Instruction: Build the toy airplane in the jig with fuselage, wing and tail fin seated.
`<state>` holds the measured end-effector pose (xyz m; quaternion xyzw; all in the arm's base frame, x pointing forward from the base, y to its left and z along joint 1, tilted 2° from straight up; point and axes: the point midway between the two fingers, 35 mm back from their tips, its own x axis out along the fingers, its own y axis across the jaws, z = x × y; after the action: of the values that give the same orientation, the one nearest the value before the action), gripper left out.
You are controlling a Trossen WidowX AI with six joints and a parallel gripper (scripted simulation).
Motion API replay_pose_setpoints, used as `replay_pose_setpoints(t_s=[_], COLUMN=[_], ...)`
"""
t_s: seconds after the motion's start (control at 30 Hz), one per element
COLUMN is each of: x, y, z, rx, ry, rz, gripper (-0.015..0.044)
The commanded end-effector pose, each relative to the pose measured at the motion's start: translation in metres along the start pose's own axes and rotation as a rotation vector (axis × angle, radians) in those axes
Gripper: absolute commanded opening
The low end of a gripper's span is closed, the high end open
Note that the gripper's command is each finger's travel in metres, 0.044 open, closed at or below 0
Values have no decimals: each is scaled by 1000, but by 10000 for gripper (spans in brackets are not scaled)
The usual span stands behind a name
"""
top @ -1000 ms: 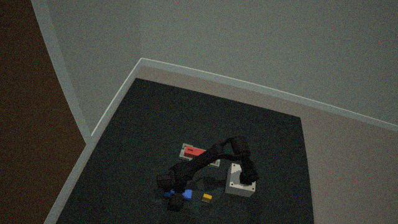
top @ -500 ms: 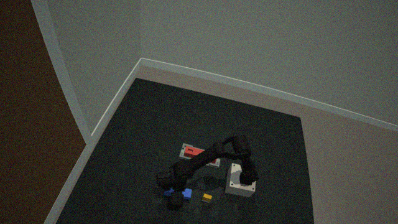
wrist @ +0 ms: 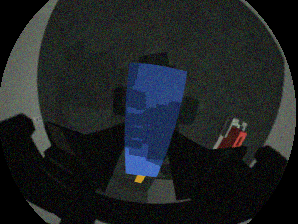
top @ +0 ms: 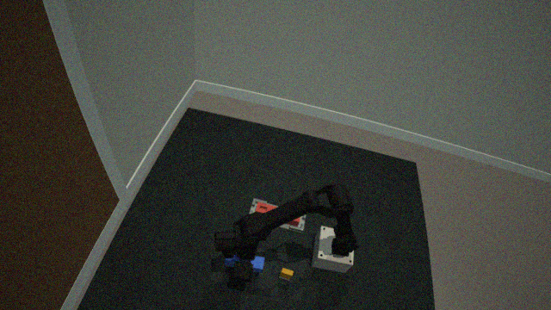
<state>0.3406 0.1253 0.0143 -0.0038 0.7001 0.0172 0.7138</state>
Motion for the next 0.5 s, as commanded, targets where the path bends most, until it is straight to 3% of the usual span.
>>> replay_pose_setpoints(t_s=[0.0,0.47], x=[-15,-58], y=[2,4], z=[2,-4], rx=[-1,-13], ry=[-9,13], rz=[-2,-17], gripper=[0,0])
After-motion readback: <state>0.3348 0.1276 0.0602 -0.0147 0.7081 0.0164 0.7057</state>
